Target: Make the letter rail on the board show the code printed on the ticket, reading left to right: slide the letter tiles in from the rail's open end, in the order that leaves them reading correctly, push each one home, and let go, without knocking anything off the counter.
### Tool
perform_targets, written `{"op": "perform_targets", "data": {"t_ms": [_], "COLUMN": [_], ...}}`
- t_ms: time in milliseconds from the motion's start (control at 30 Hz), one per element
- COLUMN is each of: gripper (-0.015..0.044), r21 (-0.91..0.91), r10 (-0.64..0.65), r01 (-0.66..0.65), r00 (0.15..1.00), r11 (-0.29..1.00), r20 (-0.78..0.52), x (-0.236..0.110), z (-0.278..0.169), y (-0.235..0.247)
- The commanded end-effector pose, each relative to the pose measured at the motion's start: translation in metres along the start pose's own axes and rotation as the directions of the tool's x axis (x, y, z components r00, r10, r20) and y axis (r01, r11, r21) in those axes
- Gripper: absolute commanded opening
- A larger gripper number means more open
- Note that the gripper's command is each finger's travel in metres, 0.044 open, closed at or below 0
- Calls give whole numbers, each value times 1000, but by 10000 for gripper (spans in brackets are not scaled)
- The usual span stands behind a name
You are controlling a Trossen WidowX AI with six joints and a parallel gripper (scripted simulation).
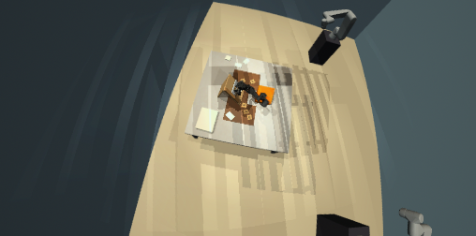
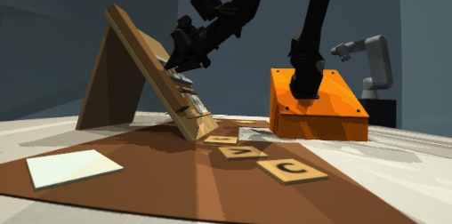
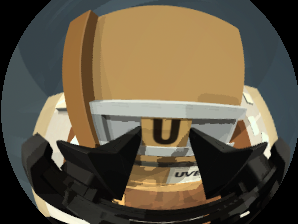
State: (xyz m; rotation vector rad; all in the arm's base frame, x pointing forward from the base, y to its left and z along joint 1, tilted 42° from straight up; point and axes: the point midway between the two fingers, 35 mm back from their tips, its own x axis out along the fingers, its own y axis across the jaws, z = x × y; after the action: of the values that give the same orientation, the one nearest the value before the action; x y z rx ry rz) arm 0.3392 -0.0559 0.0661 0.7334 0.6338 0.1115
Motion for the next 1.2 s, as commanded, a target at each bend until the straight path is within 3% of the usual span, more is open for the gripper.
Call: {"op": "perform_targets", "data": {"t_ms": [0, 1167], "gripper": [0, 0], "r21": [5, 7], "r10": [-3, -1], "r01": [3, 1], "r00": [1000, 1000], "r11": [1000, 1000], "r20": [0, 0], "x": [0, 0], "z": [-1, 2], "y": [4, 31]}}
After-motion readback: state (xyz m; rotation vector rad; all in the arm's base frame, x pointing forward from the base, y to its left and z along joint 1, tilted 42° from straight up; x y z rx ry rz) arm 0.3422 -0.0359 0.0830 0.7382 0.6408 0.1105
